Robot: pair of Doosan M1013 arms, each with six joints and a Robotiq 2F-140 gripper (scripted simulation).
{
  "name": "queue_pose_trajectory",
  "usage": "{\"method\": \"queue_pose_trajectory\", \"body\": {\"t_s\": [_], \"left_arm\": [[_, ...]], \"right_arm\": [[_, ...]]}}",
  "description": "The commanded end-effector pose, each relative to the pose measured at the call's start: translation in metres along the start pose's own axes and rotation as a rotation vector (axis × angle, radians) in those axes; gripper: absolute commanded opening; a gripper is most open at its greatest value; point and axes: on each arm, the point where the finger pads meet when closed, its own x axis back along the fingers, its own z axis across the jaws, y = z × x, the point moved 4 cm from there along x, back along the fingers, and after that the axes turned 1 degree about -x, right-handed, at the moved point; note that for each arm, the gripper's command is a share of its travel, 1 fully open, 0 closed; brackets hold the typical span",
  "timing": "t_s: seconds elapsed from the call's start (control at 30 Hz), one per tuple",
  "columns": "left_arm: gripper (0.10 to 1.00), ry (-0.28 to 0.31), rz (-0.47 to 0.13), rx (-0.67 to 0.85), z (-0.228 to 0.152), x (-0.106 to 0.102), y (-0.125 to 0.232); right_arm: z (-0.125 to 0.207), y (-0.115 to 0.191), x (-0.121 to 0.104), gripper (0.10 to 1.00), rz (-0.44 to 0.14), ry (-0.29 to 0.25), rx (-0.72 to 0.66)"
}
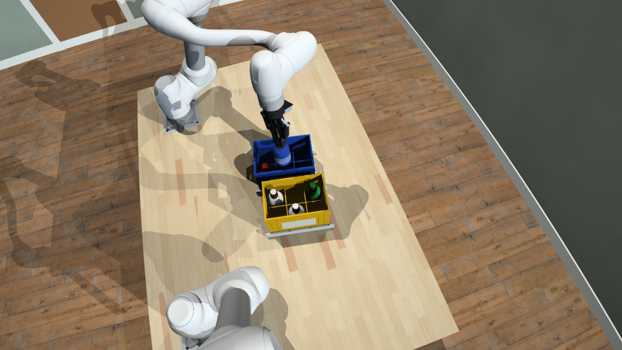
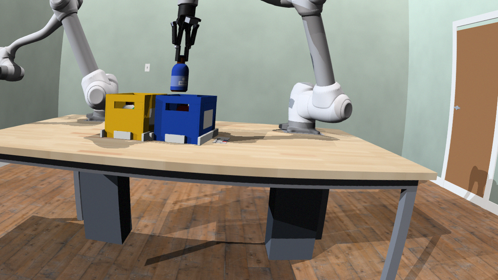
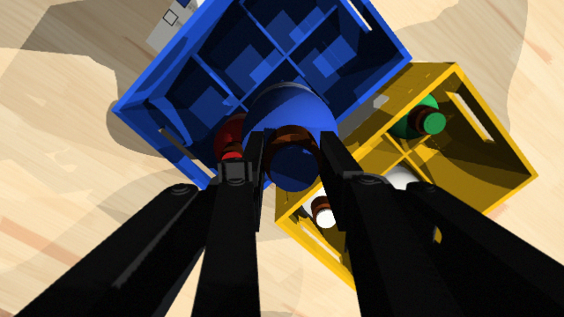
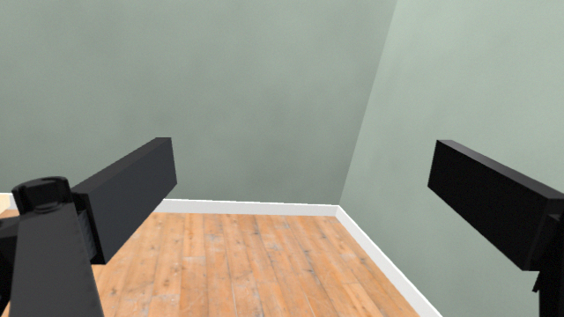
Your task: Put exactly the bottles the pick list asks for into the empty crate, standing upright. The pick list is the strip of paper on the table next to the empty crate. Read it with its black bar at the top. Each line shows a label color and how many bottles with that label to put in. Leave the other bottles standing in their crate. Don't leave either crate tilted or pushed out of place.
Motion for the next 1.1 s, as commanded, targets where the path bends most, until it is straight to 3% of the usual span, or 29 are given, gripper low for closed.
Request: {"method": "queue_pose_trajectory", "body": {"t_s": [0.0,1.07], "left_arm": [[0.099,0.001,0.000,0.000,0.000,0.001,0.000],[0.099,0.001,0.000,0.000,0.000,-0.025,0.000]], "right_arm": [[0.000,-0.001,0.000,1.000,0.001,0.000,0.002],[0.000,-0.001,0.000,1.000,0.001,0.000,0.002]]}}
